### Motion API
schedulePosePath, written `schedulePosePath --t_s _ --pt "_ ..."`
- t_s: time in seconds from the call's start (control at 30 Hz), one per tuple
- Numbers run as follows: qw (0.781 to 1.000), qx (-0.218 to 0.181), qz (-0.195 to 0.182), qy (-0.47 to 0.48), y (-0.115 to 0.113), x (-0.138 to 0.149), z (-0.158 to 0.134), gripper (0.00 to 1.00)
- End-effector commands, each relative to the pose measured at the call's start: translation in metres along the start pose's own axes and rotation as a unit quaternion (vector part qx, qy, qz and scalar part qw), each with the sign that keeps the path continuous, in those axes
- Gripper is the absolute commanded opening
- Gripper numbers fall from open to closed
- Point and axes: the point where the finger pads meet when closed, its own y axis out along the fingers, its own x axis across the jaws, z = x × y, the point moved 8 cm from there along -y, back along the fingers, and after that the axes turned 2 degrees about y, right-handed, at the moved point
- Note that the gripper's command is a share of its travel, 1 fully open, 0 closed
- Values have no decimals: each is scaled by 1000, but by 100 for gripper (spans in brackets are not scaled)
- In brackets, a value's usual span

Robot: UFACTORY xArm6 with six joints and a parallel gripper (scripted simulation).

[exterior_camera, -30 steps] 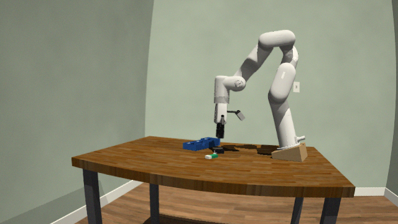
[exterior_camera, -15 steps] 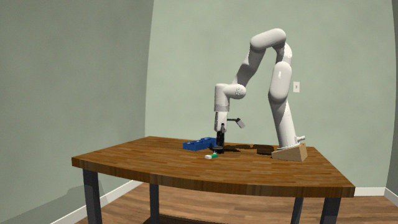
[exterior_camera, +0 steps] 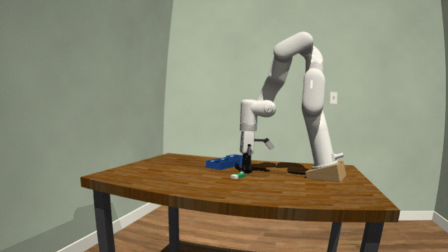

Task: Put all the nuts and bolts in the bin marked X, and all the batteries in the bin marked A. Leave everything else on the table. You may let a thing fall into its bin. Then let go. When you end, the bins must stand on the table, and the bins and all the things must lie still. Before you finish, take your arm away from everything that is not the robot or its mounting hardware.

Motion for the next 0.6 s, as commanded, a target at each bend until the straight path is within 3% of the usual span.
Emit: schedulePosePath --t_s 0.0,0.57 --pt "1000 -1 1 0 0 0 0 42" --pt "1000 -1 1 0 12 1 1 42"
